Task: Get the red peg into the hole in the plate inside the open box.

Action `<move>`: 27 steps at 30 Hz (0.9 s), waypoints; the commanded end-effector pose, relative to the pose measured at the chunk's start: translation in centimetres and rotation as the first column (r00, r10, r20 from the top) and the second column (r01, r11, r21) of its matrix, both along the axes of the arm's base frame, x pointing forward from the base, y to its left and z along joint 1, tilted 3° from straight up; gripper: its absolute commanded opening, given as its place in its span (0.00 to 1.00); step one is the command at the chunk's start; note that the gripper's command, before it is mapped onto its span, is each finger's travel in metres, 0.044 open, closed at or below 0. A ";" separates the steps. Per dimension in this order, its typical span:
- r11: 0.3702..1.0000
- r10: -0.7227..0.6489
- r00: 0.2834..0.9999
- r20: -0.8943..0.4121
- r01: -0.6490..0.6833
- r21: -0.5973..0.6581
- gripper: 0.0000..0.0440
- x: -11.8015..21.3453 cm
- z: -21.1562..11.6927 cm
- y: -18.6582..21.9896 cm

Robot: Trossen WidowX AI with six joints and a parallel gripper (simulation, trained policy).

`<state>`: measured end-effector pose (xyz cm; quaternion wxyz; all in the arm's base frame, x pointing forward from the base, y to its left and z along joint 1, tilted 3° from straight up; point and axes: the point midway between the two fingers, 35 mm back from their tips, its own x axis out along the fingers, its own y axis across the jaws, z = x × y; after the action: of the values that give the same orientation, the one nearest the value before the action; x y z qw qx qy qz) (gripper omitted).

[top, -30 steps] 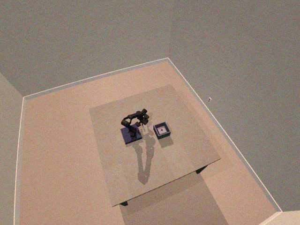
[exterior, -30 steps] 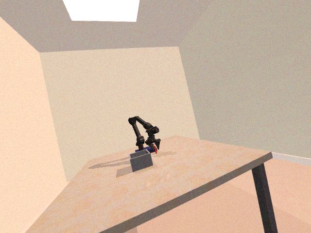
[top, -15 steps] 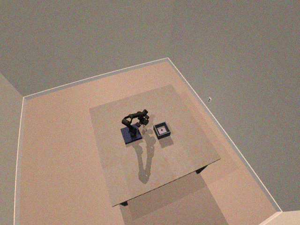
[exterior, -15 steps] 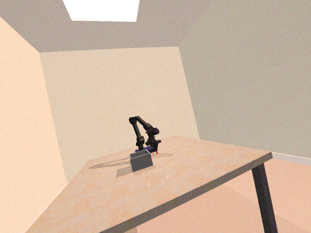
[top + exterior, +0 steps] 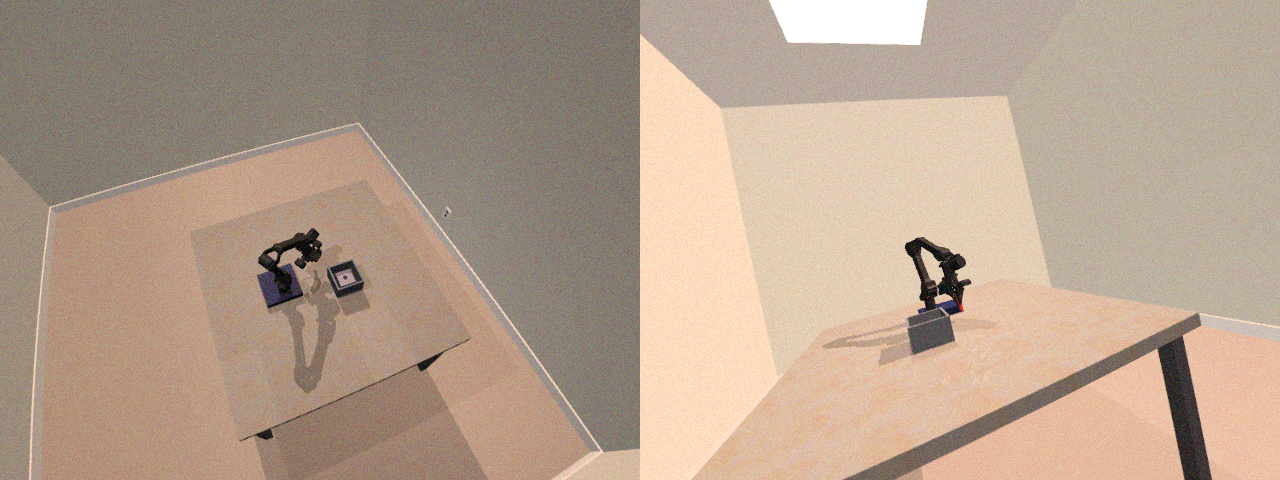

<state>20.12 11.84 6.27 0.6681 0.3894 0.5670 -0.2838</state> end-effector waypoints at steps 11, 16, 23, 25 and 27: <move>0.996 0.025 0.992 0.126 -0.014 -0.086 0.00 4.6 5.6 -2.9; 0.993 0.004 0.990 0.142 0.013 -0.114 0.00 6.2 6.5 -4.9; 0.988 -0.034 0.987 0.157 0.056 -0.143 0.00 8.1 6.9 -7.6; 0.986 -0.044 0.986 0.159 0.069 -0.150 0.00 8.6 7.0 -8.3; 0.984 -0.055 0.986 0.160 0.080 -0.157 0.00 9.0 7.0 -9.1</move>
<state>28.60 3.51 13.35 0.7292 0.3764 0.4778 -0.3135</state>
